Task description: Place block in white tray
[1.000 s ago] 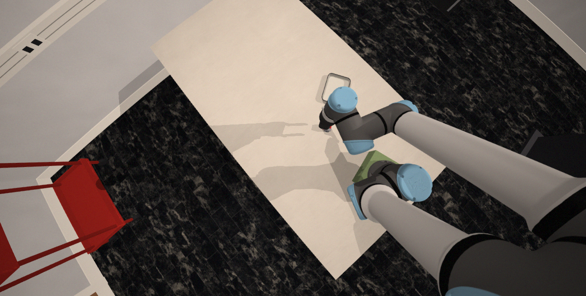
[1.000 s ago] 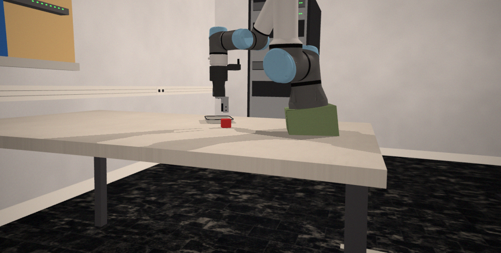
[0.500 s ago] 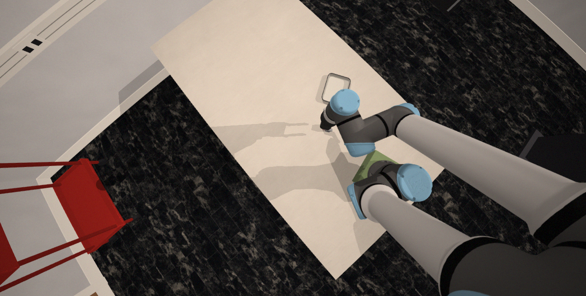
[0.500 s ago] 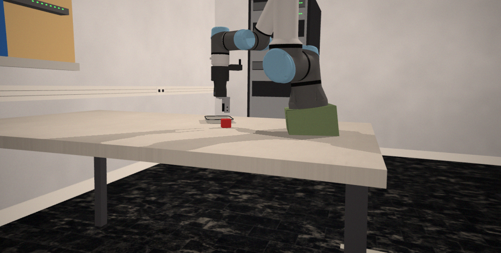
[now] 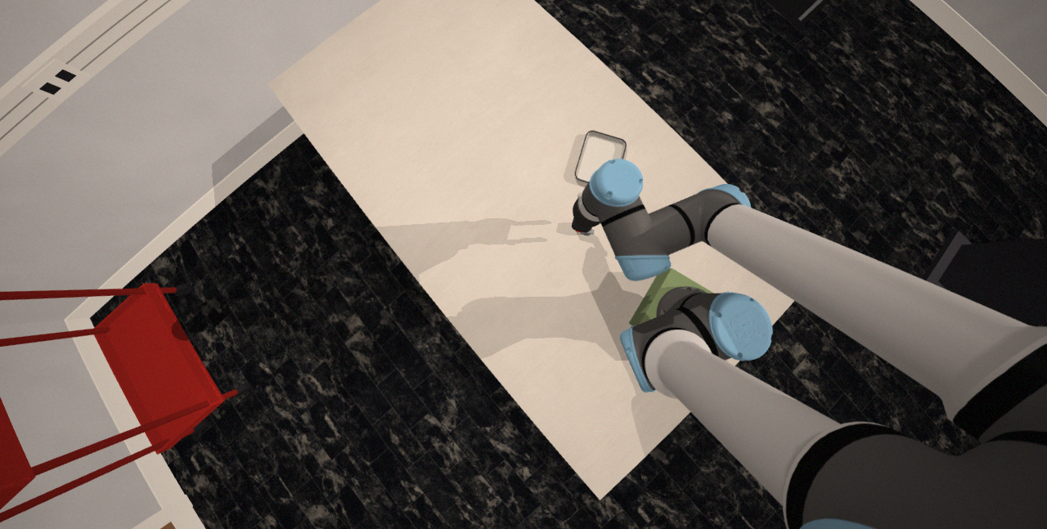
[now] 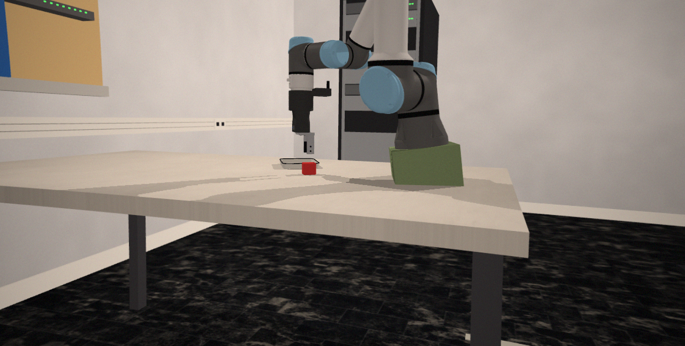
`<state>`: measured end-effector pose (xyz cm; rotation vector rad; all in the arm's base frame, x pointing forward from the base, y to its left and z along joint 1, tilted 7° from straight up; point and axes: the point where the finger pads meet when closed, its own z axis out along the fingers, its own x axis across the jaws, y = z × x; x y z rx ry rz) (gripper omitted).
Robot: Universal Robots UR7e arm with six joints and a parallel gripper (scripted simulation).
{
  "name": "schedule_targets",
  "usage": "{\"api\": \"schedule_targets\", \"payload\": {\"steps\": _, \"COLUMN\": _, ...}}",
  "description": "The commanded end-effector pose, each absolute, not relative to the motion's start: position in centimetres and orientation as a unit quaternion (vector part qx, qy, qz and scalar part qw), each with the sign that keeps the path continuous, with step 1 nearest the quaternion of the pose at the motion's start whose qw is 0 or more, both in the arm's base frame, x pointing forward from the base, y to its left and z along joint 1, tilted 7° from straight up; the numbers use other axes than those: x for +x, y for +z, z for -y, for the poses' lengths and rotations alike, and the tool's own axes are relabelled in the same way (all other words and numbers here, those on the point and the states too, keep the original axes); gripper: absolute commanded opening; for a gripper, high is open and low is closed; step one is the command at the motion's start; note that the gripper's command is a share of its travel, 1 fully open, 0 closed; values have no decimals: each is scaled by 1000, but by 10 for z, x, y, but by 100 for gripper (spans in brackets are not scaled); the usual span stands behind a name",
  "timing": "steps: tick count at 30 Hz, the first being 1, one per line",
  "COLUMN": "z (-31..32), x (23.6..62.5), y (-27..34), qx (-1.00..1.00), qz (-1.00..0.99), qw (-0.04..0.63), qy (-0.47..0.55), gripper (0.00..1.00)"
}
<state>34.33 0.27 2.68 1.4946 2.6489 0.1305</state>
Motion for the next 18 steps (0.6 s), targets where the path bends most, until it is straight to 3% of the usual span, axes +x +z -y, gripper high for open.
{"api": "schedule_targets", "payload": {"steps": 1, "z": -3, "x": 344, "y": 27, "qx": 490, "qz": -869, "qw": 49, "qy": 43, "gripper": 94}}
{"api": "schedule_targets", "payload": {"steps": 18, "z": -2, "x": 344, "y": 21, "qx": 490, "qz": -869, "qw": 47, "qy": 43, "gripper": 94}}
